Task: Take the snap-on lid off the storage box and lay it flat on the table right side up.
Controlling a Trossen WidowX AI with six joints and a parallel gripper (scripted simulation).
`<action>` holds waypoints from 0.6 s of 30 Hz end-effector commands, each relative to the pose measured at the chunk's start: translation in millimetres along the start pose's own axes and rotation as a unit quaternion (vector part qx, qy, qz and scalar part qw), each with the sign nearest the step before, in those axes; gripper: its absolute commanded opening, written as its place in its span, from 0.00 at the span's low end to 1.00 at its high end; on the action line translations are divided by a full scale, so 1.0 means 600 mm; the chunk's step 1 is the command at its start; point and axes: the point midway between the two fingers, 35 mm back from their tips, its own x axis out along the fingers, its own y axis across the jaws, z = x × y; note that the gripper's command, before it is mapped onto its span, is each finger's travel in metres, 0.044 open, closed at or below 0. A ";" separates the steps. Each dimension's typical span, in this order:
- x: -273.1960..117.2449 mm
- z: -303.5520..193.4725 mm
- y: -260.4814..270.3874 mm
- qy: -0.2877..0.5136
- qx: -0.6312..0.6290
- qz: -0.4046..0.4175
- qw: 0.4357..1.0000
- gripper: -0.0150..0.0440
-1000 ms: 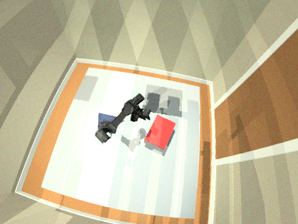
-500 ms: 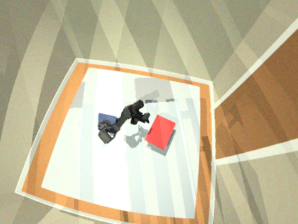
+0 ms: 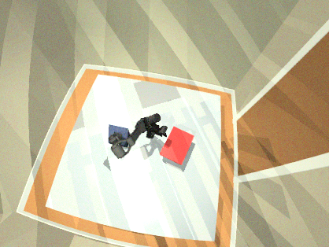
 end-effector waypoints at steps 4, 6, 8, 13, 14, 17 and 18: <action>0.019 -0.004 -0.007 0.003 -0.006 -0.005 1.000 0.65; 0.024 -0.004 -0.006 0.003 -0.006 -0.005 1.000 0.65; 0.030 -0.004 -0.006 0.003 -0.006 -0.005 1.000 0.65; 0.043 -0.003 -0.006 0.003 -0.006 -0.005 1.000 0.65; 0.046 -0.003 -0.006 0.003 -0.006 -0.004 1.000 0.65; 0.054 -0.002 -0.006 0.003 -0.006 -0.004 1.000 0.65; 0.057 -0.002 -0.006 0.002 -0.006 -0.003 1.000 0.65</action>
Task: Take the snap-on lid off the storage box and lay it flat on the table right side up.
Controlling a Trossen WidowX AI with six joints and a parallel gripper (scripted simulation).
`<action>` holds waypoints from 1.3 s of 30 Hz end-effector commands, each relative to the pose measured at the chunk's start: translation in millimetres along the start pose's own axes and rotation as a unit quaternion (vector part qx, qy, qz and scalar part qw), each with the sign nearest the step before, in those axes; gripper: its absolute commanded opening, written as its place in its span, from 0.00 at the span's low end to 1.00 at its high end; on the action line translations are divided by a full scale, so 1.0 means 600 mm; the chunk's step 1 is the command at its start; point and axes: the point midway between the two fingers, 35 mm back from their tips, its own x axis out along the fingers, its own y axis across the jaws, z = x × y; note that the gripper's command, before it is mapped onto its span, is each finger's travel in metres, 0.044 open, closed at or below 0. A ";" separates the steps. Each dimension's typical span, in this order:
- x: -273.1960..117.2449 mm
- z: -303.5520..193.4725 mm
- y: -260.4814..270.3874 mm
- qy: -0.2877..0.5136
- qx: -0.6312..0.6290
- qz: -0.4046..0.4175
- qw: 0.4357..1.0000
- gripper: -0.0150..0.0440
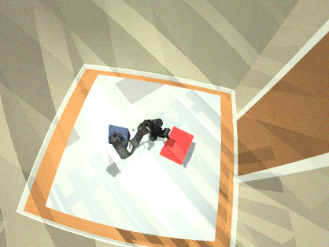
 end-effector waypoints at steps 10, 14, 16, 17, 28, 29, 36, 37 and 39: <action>0.034 0.005 -0.005 -0.002 -0.007 0.003 1.000 0.65; 0.040 0.007 -0.004 -0.003 -0.008 0.005 1.000 0.65; 0.040 0.007 -0.004 -0.003 -0.008 0.005 1.000 0.60; 0.040 0.007 -0.004 -0.003 -0.008 0.005 1.000 0.59; 0.040 0.007 -0.004 -0.003 -0.008 0.005 1.000 0.46; 0.040 0.007 -0.004 -0.003 -0.008 0.005 1.000 0.45; 0.040 0.007 -0.004 -0.003 -0.008 0.005 1.000 0.25; 0.040 0.009 -0.003 -0.006 -0.005 0.005 1.000 0.25; 0.039 0.009 -0.002 -0.006 -0.005 0.005 1.000 0.25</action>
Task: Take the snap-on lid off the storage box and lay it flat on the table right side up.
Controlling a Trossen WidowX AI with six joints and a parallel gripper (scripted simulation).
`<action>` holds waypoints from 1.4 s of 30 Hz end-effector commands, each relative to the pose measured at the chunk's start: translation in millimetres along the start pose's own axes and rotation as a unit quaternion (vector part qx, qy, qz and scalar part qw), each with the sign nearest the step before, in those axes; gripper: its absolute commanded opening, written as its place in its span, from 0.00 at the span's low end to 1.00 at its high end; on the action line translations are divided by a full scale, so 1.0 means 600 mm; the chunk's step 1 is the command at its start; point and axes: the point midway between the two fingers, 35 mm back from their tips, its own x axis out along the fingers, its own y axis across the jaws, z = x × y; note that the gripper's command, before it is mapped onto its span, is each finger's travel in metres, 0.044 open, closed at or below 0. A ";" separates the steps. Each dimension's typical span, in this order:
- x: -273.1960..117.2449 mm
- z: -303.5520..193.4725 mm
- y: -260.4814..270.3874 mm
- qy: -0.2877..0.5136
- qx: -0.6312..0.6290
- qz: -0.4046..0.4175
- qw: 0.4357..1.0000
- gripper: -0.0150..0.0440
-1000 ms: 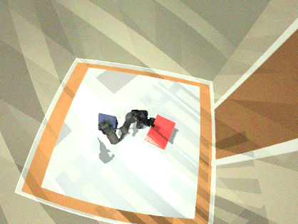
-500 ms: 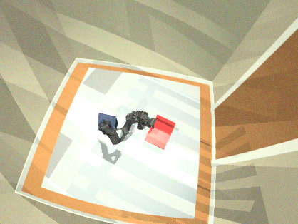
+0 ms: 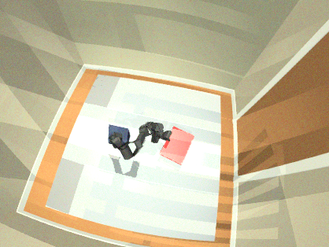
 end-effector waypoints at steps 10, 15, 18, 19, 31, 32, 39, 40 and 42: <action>-0.003 0.000 0.003 0.000 0.000 0.000 1.000 0.25; -0.004 0.000 0.004 0.000 0.000 0.000 1.000 0.25; -0.005 0.000 0.005 0.000 0.000 0.000 1.000 0.25; -0.005 0.000 0.006 0.000 0.000 0.000 1.000 0.25; -0.008 0.000 0.008 0.000 0.000 0.000 1.000 0.25; -0.008 0.000 0.008 0.000 0.000 0.000 1.000 0.25; -0.010 0.000 0.010 0.000 0.000 0.000 1.000 0.25; -0.010 0.000 0.010 0.000 0.000 0.000 1.000 0.25; -0.011 0.000 0.011 0.000 0.000 0.000 1.000 0.25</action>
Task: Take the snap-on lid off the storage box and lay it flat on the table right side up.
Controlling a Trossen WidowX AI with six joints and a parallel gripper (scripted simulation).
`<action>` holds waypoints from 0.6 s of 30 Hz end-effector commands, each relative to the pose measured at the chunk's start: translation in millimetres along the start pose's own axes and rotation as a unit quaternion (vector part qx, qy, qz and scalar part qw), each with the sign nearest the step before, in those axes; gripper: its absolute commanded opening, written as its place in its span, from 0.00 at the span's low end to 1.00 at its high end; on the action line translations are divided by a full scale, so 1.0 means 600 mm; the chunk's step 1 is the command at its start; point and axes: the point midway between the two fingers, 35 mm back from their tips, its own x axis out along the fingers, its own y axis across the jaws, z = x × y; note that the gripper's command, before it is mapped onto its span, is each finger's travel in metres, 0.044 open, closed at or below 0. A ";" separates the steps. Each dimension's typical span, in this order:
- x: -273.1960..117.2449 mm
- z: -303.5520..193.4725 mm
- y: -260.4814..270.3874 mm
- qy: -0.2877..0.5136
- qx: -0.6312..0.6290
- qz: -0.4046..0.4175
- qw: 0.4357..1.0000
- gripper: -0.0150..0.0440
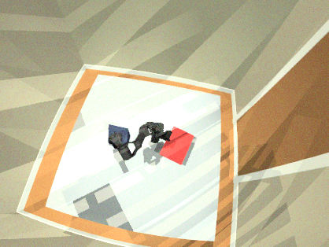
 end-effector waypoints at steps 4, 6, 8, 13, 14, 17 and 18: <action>-0.007 -0.001 0.007 -0.001 0.003 0.005 1.000 0.25; -0.008 -0.001 0.008 -0.001 0.003 0.005 1.000 0.25; -0.008 0.000 0.008 -0.001 0.003 0.005 1.000 0.25; -0.010 0.000 0.009 -0.001 0.003 0.005 1.000 0.25; -0.010 0.000 0.009 -0.001 0.003 0.005 1.000 0.25; -0.011 0.000 0.010 -0.001 0.003 0.005 1.000 0.25; -0.011 0.000 0.010 -0.001 0.003 0.005 1.000 0.25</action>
